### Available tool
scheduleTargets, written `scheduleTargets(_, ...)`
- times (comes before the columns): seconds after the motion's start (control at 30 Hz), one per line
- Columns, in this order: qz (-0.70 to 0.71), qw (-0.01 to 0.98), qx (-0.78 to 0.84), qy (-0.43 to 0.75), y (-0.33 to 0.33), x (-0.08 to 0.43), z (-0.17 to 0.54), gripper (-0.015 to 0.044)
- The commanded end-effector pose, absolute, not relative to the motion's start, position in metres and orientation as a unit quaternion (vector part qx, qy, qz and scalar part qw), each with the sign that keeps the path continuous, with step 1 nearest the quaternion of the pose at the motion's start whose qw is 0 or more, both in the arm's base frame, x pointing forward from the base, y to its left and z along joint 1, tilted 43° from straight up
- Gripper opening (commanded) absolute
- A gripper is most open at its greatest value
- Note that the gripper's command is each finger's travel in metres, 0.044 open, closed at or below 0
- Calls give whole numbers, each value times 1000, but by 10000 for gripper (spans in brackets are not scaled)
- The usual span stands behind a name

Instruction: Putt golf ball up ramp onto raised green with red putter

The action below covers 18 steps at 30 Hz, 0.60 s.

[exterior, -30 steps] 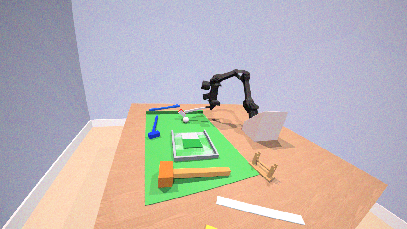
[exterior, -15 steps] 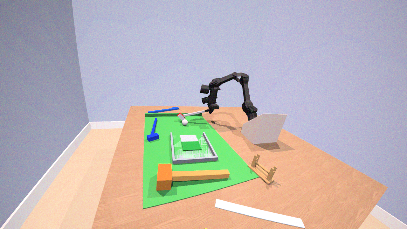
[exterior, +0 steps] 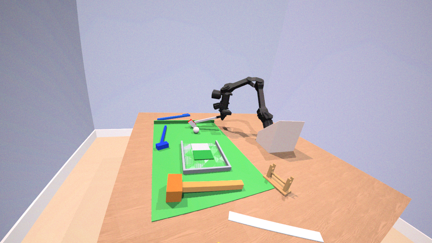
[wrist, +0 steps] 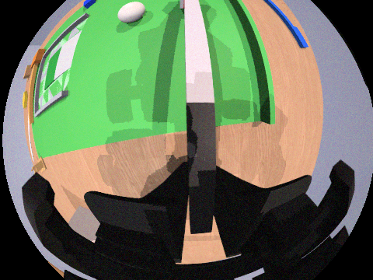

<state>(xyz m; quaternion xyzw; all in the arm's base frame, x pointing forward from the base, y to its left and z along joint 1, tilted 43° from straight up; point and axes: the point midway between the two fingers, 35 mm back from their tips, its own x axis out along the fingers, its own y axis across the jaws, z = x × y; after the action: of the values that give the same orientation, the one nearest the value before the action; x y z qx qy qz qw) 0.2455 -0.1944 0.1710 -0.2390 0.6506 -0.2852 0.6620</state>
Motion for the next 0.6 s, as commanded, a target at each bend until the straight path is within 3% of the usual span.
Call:
scheduleTargets(0.0, -286, 664, -240, 648, -197, 247, 175, 0)
scheduleTargets(0.23, -283, 663, -239, 651, -190, 248, 166, 0)
scheduleTargets(0.57, -282, 664, -237, 650, -102, 255, 84, 0)
